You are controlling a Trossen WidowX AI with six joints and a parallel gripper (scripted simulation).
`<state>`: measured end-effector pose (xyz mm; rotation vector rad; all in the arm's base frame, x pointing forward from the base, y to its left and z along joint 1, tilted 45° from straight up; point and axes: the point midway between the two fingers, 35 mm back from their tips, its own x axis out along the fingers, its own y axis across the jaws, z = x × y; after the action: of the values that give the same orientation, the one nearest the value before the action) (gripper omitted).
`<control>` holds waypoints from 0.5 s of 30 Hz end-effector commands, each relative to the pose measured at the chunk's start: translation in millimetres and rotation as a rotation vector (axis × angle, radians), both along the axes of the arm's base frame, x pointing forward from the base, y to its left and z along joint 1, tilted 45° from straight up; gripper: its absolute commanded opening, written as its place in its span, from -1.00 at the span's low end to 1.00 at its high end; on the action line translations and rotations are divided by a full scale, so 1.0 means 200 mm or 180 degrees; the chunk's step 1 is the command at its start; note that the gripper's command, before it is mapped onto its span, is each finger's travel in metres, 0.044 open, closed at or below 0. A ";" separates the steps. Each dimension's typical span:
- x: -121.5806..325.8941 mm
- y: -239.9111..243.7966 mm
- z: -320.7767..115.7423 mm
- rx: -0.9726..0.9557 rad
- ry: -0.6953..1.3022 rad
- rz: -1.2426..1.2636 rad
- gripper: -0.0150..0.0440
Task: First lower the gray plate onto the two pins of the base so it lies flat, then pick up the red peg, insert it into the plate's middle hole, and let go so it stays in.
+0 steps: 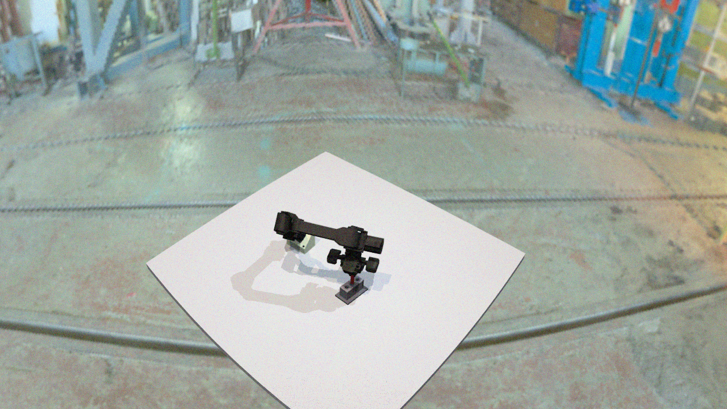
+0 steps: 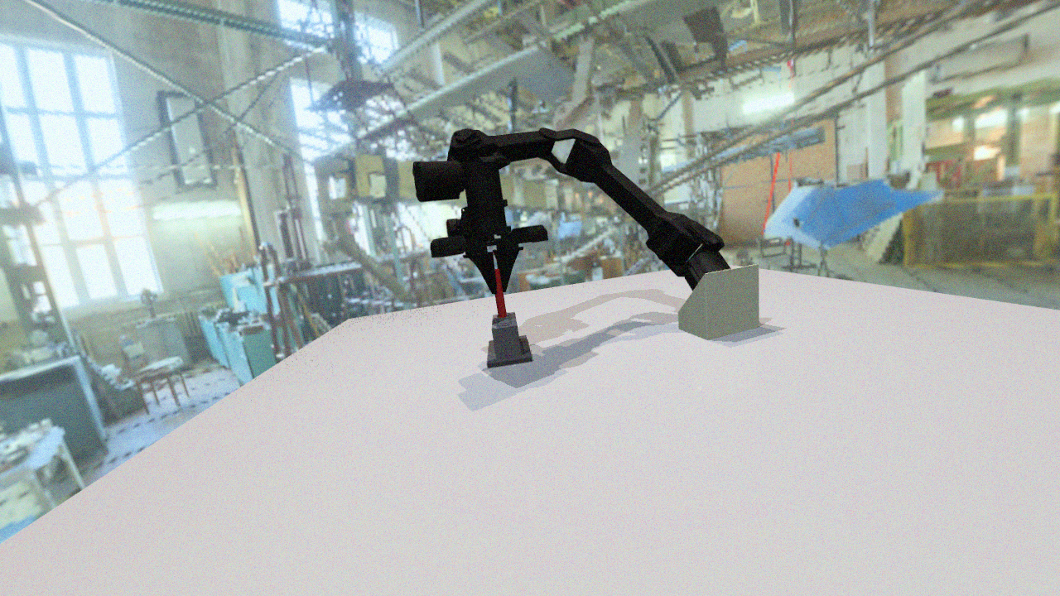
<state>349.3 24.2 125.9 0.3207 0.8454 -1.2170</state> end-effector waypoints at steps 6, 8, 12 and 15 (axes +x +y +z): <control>0.00 -0.03 -0.02 -0.0018 0.0009 0.0010 -0.49; 0.00 -0.02 -0.02 -0.0008 0.0007 0.0000 -0.49; 0.00 -0.02 -0.02 -0.0008 0.0007 0.0000 -0.49; 0.00 -0.02 -0.02 -0.0008 0.0007 0.0000 -0.49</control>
<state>349.3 20.0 121.7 0.3161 0.8463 -1.2171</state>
